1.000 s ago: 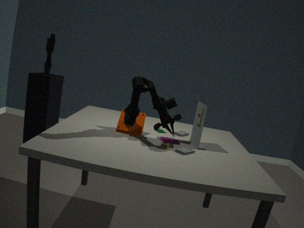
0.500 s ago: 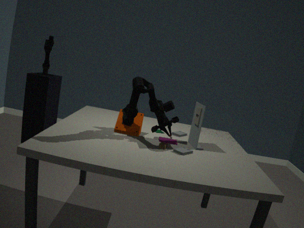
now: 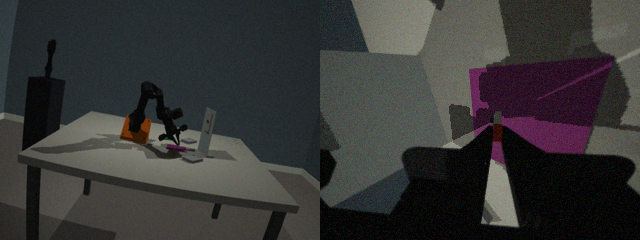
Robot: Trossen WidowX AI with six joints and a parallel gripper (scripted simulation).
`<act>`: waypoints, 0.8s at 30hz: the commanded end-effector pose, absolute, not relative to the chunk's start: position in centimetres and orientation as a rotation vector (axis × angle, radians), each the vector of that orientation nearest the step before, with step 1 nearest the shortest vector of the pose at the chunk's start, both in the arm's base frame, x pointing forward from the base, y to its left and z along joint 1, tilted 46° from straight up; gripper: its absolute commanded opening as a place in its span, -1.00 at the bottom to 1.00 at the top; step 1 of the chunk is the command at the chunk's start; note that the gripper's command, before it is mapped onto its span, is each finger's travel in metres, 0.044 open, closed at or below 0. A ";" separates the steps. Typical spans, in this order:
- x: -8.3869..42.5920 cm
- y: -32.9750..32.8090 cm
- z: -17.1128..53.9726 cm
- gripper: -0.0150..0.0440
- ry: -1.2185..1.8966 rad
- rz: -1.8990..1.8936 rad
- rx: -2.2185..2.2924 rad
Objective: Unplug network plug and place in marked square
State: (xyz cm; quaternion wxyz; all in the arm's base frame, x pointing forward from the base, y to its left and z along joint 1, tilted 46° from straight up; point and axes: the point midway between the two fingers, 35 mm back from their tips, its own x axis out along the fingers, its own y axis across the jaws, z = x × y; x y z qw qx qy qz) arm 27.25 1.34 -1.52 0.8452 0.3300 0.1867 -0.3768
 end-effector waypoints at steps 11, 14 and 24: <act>27.5 0.9 -1.8 -0.49 0.402 -0.796 0.689; 27.6 0.9 -1.7 -0.49 0.396 -0.795 0.695; 27.6 0.9 -1.7 -0.05 0.396 -0.795 0.695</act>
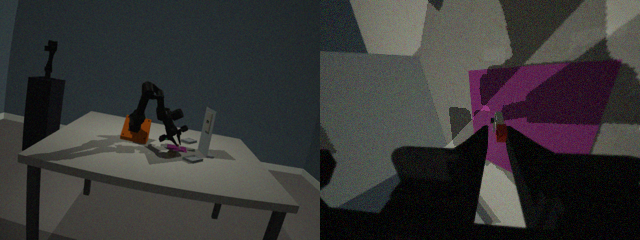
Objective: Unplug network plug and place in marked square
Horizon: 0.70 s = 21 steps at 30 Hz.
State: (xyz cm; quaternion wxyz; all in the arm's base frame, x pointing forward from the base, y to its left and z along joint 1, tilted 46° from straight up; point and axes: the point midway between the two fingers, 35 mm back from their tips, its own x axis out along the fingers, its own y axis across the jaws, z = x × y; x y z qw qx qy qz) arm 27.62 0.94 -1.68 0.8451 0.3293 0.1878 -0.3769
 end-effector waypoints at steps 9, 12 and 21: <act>27.4 1.1 -1.6 0.04 0.397 -0.796 0.695; 27.2 1.3 -1.4 0.04 0.399 -0.796 0.695; 26.6 1.9 -1.0 0.04 0.402 -0.797 0.694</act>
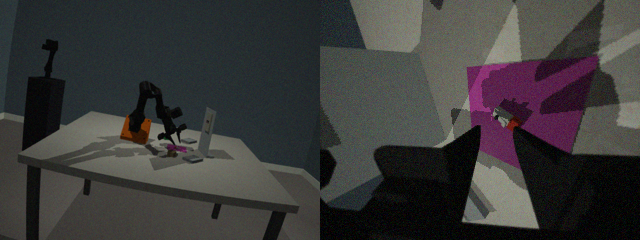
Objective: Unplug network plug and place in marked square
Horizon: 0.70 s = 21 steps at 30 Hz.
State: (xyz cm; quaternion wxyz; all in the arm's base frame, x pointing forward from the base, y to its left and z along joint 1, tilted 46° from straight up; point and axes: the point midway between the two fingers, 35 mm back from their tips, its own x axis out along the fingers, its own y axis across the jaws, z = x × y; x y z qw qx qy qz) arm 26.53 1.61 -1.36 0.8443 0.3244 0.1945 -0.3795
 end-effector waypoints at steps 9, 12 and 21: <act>25.9 2.4 -0.5 0.04 0.403 -0.797 0.693; 25.6 2.5 -0.4 0.04 0.403 -0.797 0.692; 25.5 3.1 0.0 0.04 0.406 -0.798 0.693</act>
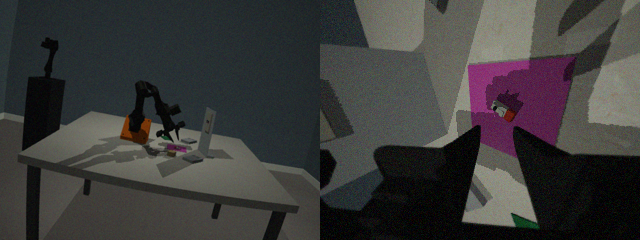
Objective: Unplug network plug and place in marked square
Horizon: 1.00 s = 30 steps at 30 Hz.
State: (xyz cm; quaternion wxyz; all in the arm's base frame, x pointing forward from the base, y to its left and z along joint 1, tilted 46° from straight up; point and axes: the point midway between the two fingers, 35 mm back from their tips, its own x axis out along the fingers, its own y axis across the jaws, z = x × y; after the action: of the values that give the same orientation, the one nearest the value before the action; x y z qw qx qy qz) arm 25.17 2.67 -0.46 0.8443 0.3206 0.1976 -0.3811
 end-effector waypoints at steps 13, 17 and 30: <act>25.5 4.3 0.7 0.04 0.412 -0.800 0.695; 25.5 4.7 1.0 0.04 0.413 -0.800 0.696; 25.4 5.8 2.0 0.04 0.416 -0.801 0.697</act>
State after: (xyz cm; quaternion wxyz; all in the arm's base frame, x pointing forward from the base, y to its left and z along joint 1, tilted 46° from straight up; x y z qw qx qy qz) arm 25.11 5.31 1.45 0.8422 0.3230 0.2011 -0.3821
